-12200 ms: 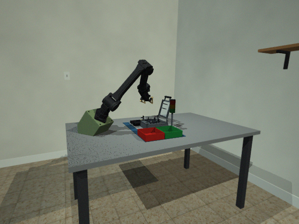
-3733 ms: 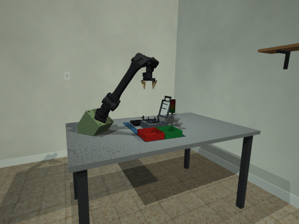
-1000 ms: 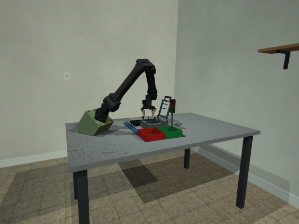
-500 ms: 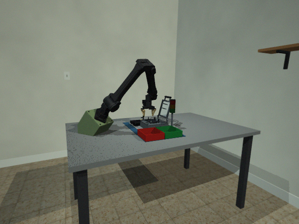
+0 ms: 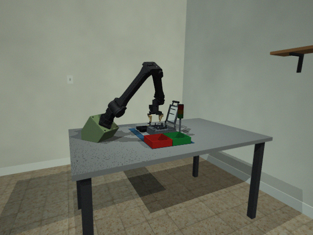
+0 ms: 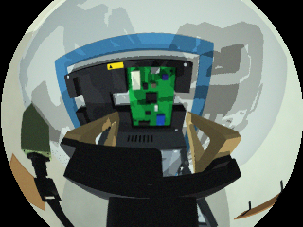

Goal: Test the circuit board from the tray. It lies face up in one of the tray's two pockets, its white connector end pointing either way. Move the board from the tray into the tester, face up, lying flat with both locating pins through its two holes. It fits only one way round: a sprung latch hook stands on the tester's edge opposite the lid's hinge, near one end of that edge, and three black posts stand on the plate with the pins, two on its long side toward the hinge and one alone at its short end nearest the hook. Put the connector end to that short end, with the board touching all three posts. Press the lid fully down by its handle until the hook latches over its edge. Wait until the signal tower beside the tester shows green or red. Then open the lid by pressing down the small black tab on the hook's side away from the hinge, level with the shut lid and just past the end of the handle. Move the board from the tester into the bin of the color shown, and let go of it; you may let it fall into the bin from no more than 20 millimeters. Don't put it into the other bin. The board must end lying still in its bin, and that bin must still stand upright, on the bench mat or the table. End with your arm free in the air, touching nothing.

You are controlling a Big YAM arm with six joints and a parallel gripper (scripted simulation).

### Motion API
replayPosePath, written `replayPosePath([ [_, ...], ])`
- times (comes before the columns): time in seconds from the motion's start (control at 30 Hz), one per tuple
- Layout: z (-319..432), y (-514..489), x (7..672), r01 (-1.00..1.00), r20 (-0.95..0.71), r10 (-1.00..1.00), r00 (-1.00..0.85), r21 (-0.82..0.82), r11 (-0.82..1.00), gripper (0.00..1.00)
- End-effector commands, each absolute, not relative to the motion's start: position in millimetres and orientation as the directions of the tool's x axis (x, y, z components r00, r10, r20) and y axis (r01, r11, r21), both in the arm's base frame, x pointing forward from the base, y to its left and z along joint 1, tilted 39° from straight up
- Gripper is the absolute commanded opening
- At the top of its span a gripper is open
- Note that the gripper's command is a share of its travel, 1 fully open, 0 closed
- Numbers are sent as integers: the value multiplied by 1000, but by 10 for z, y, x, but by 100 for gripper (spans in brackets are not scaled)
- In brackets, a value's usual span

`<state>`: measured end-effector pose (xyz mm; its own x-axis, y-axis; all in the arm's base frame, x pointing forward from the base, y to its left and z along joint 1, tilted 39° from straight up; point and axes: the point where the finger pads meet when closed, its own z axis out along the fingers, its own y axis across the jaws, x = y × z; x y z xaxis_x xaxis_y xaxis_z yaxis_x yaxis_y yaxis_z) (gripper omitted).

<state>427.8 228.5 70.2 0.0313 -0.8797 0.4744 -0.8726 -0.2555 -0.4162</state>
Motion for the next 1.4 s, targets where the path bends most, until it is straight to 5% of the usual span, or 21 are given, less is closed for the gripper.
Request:
replayPosePath([
  [0.0,612,2238,4320,-877,479,-877,34,-406,-256,92],
  [1.37,404,2106,4512,-874,473,-881,29,-416,-251,92],
])
